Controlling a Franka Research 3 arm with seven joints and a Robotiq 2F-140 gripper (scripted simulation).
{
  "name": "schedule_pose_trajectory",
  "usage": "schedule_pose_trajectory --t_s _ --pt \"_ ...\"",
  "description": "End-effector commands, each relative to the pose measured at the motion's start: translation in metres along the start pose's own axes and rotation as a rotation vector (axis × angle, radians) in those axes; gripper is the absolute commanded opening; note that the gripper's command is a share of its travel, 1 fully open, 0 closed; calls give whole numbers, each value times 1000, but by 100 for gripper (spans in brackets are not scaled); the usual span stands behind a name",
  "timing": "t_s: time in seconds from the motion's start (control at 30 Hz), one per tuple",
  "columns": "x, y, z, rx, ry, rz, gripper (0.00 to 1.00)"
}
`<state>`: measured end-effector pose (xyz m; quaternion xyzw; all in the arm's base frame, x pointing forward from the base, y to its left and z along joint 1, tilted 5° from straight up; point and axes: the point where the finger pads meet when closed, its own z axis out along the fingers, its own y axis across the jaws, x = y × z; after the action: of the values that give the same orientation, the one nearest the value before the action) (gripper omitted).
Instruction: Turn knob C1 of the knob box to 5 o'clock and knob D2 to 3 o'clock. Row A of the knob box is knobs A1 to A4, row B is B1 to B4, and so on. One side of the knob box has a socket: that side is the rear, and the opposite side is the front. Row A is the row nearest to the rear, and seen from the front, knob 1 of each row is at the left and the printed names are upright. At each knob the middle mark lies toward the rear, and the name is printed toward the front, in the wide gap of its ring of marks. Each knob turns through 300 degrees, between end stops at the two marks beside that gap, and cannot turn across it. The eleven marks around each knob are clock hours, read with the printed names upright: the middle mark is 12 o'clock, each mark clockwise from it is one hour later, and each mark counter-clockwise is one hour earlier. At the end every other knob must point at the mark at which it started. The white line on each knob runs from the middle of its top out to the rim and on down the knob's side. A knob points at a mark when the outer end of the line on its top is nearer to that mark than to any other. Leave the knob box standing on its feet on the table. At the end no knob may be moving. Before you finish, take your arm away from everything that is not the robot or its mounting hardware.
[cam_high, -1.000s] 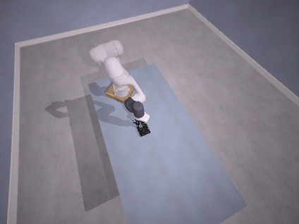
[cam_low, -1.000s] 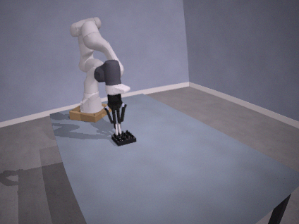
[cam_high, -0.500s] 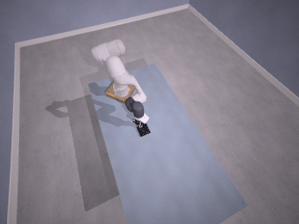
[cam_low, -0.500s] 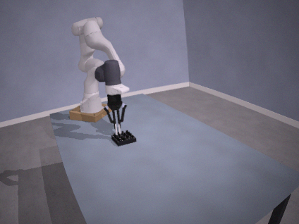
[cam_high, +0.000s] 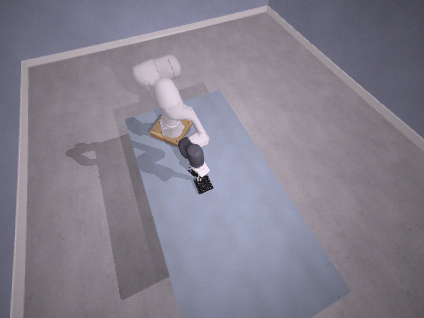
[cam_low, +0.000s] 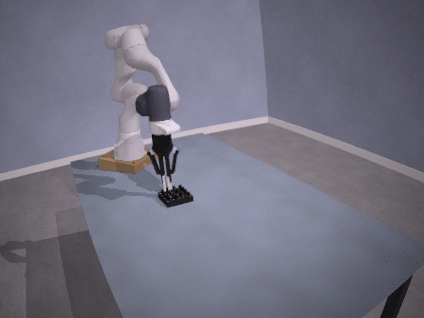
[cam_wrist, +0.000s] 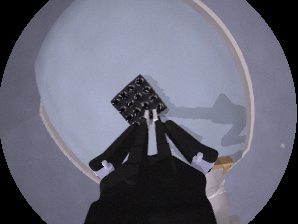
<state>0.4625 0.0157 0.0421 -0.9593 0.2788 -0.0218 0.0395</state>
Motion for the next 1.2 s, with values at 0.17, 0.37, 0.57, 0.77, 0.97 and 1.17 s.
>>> schedule_pose_trajectory --t_s 0.17,0.37,0.57,0.77,0.97,1.17 --pt "2 0 0 -7 8 241 5" --pt "2 0 0 -6 8 324 5" --pt "2 0 0 -6 8 429 5" --pt "2 0 0 -6 9 524 5" --pt "2 0 0 -5 9 587 5" --pt "2 0 0 -5 9 702 5"
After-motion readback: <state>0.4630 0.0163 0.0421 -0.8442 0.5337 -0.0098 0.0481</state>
